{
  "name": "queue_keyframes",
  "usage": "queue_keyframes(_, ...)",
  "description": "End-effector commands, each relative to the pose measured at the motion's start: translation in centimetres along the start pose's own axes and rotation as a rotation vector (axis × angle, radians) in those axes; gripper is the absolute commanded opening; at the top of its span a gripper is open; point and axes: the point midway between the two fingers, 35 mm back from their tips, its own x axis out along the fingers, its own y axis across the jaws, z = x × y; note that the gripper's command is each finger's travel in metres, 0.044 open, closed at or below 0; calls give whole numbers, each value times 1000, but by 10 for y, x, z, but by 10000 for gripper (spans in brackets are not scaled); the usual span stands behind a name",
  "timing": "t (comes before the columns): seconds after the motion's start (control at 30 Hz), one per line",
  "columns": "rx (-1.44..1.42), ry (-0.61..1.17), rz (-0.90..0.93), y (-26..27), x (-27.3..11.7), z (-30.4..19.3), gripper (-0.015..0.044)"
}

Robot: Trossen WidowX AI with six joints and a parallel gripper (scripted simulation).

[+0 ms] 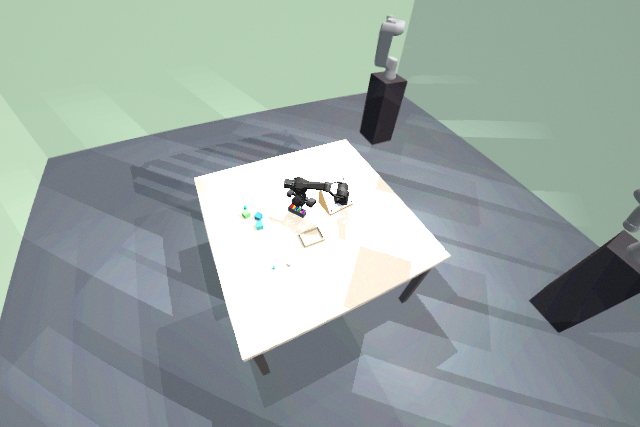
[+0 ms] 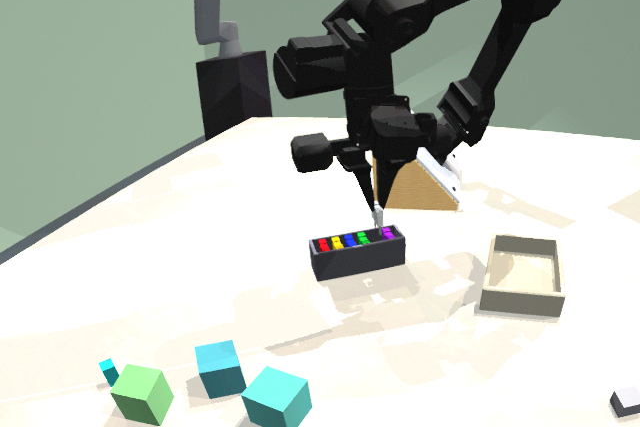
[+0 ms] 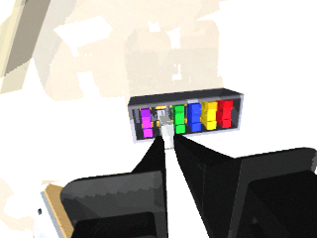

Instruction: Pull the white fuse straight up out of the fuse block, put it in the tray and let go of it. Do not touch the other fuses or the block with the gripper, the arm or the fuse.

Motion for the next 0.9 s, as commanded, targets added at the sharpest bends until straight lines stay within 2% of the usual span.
queue_keyframes(0.0, -7, 0, -9, -2, -8, 1, 0)
queue_keyframes(0.4, -6, 0, -10, -1, -19, 2, 0)
queue_keyframes(0.87, -1, 6, -31, 65, -22, 75, 0)
